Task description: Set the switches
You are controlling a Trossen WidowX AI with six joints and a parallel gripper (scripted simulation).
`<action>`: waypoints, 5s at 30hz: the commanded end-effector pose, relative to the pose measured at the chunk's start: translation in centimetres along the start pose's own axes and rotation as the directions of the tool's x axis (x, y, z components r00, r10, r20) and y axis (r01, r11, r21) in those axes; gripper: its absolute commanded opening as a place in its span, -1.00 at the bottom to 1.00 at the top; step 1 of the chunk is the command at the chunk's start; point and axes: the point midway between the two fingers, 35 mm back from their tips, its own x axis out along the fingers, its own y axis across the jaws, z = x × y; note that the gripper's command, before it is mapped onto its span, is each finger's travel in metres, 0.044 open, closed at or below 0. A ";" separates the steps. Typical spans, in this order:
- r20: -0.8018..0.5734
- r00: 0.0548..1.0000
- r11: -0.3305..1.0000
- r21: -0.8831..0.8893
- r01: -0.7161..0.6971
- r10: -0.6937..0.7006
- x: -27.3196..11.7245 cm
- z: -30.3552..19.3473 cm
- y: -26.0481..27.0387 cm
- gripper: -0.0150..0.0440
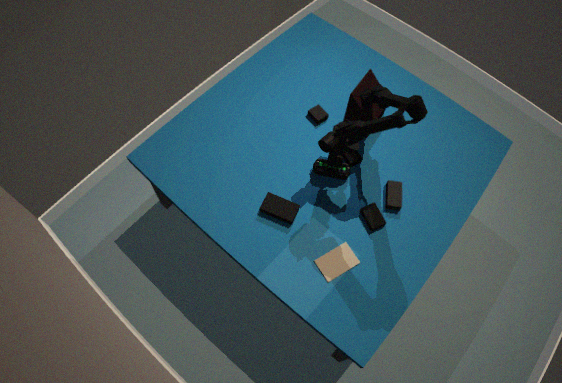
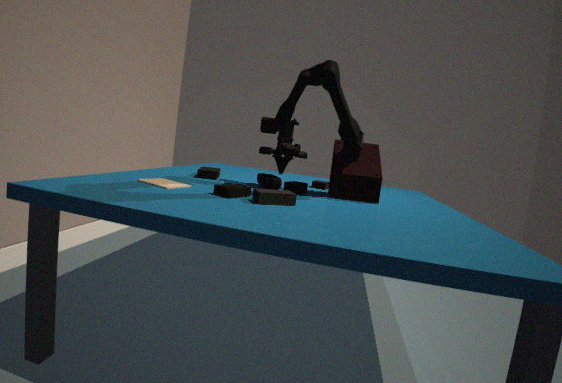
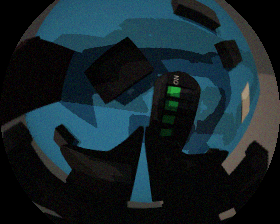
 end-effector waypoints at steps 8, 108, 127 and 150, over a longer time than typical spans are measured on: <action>-0.004 1.000 1.000 -0.008 -0.003 0.003 -3.2 5.4 -4.6 0.40; -0.001 1.000 1.000 -0.008 -0.001 0.001 2.7 4.8 -6.0 -0.49; -0.001 1.000 1.000 -0.008 -0.001 0.001 2.7 4.6 -6.4 -0.49; -0.001 1.000 1.000 -0.009 -0.001 0.001 2.7 4.1 -7.6 -0.49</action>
